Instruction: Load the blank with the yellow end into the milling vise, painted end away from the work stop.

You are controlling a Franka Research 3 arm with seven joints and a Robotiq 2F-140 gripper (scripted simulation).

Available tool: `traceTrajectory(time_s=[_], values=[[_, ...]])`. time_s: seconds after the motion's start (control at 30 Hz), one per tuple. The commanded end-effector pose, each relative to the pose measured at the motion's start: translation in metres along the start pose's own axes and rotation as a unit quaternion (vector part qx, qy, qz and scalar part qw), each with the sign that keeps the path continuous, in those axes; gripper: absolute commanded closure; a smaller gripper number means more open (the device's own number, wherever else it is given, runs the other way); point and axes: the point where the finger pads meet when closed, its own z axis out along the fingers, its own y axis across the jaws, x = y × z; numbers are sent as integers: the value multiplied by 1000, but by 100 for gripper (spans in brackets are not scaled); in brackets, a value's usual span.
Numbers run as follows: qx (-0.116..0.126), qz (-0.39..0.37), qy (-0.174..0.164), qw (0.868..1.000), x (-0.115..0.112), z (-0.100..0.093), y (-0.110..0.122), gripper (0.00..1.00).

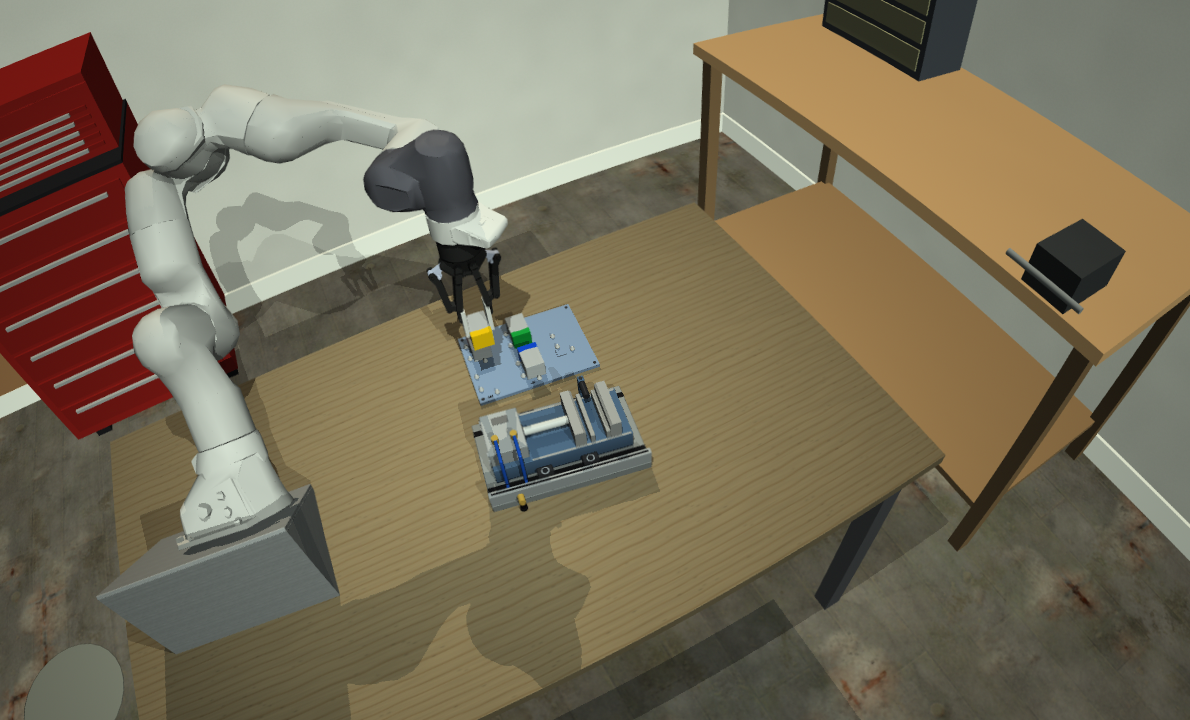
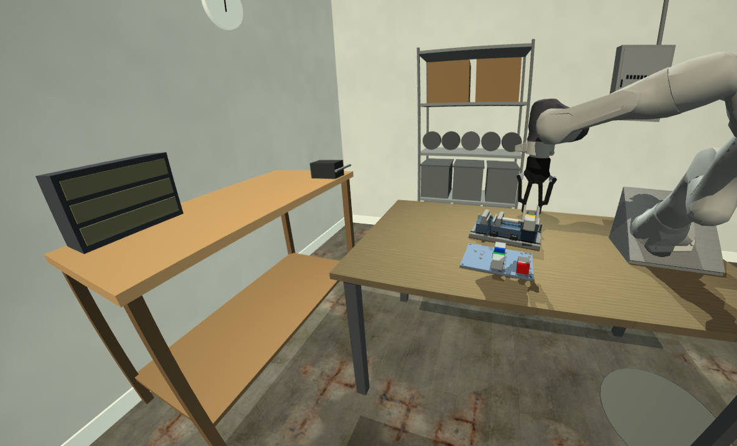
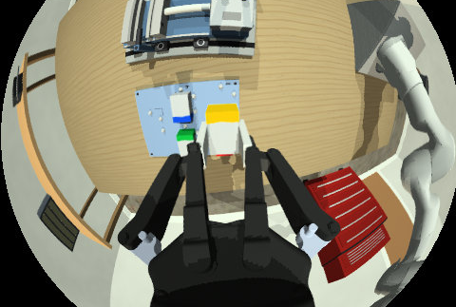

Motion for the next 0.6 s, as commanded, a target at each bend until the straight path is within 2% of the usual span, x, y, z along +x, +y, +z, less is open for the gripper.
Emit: traceTrajectory(time_s=[0.0,0.57], values=[[3,2,0,1000,0,0,-1,100],[3,2,0,1000,0,2,-1,100]])
